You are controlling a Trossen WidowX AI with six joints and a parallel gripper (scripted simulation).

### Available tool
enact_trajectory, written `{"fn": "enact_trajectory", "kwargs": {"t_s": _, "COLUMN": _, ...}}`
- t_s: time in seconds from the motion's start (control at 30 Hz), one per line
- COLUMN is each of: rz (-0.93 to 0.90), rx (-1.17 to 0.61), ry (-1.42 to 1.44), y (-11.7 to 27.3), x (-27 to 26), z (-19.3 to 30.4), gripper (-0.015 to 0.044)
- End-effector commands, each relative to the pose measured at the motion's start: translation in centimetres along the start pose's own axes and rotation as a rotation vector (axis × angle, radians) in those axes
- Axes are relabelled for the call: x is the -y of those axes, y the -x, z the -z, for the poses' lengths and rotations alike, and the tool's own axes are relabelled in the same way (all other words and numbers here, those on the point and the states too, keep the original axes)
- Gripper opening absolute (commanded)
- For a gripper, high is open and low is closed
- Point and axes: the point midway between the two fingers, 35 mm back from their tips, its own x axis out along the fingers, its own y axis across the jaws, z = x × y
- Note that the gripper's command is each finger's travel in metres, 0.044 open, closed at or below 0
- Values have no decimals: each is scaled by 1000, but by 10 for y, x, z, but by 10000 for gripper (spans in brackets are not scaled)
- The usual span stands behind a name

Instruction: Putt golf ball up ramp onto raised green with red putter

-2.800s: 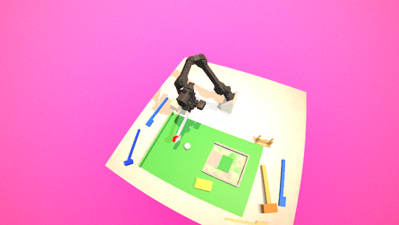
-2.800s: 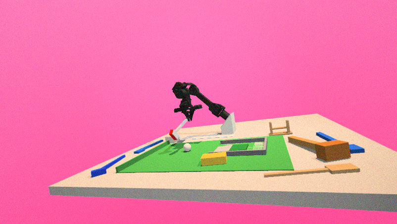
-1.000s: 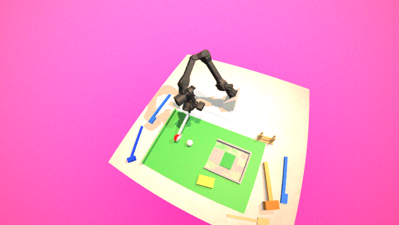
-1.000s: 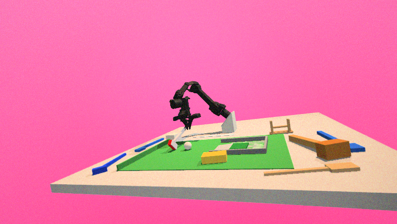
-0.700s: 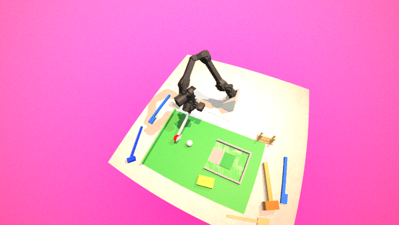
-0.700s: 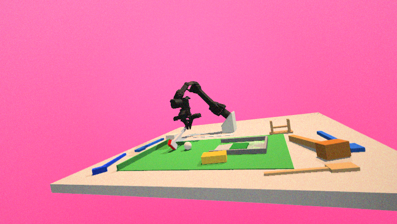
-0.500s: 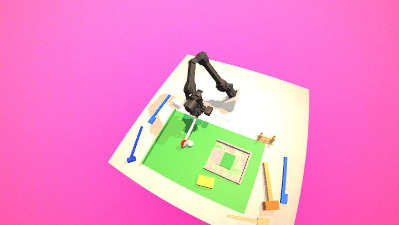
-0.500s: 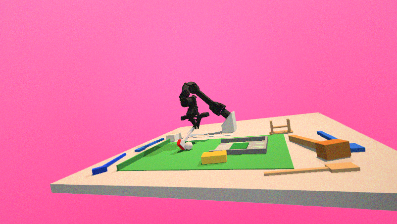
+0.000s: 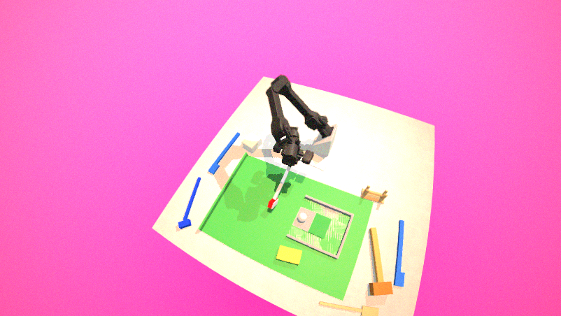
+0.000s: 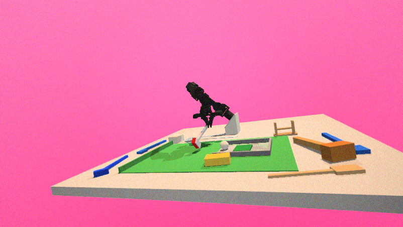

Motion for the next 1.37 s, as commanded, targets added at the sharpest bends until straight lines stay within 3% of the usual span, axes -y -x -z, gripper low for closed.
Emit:
{"fn": "enact_trajectory", "kwargs": {"t_s": 0.0, "rz": -5, "rx": 9, "ry": -6, "y": 20, "x": -3, "z": -3, "gripper": 0}}
{"fn": "enact_trajectory", "kwargs": {"t_s": 0.23, "rz": -2, "rx": 8, "ry": -6, "y": 49, "x": -2, "z": -1, "gripper": 0}}
{"fn": "enact_trajectory", "kwargs": {"t_s": 1.33, "rz": -2, "rx": 9, "ry": -2, "y": 40, "x": -1, "z": -2, "gripper": 0}}
